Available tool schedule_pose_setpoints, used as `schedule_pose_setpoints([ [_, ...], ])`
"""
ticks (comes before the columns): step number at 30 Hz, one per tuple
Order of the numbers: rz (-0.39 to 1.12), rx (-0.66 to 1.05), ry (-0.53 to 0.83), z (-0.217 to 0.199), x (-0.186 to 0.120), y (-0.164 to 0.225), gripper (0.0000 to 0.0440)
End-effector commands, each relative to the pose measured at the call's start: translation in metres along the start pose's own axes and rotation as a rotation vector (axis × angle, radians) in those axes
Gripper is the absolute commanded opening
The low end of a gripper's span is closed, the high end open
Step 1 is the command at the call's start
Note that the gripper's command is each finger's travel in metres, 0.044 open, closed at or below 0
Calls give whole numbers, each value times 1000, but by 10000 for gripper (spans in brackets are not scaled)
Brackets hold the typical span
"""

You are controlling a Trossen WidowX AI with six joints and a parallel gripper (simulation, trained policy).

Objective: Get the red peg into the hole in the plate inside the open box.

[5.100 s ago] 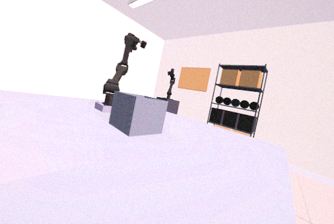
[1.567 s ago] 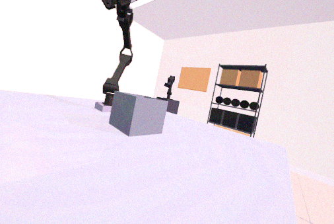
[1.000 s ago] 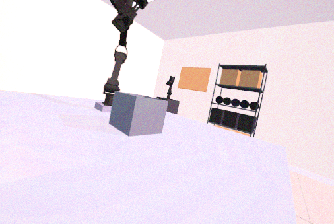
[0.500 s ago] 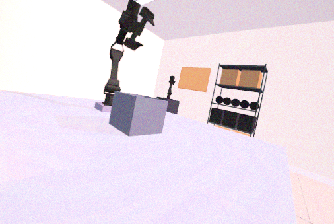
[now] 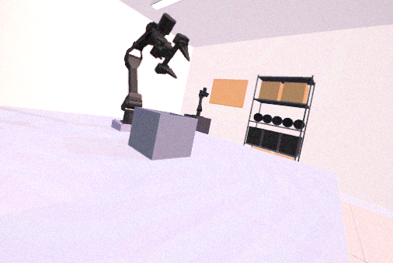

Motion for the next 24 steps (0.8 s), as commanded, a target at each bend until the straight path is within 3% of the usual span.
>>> schedule_pose_setpoints([
  [1,37,41,88,-17,12,7,436],
  [13,113,128,399,-76,38,34,435],
  [24,85,160,672,-131,50,50,439],
])
Point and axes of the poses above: the point midway between the two fingers, 35 mm back from their tips, its own x axis out along the fingers, its own z axis across the jaws, y = z × x, the point moved 3 cm from there along -x, back along the fingers, and after that the axes turned 6 degrees about x, right-handed, at the moved point
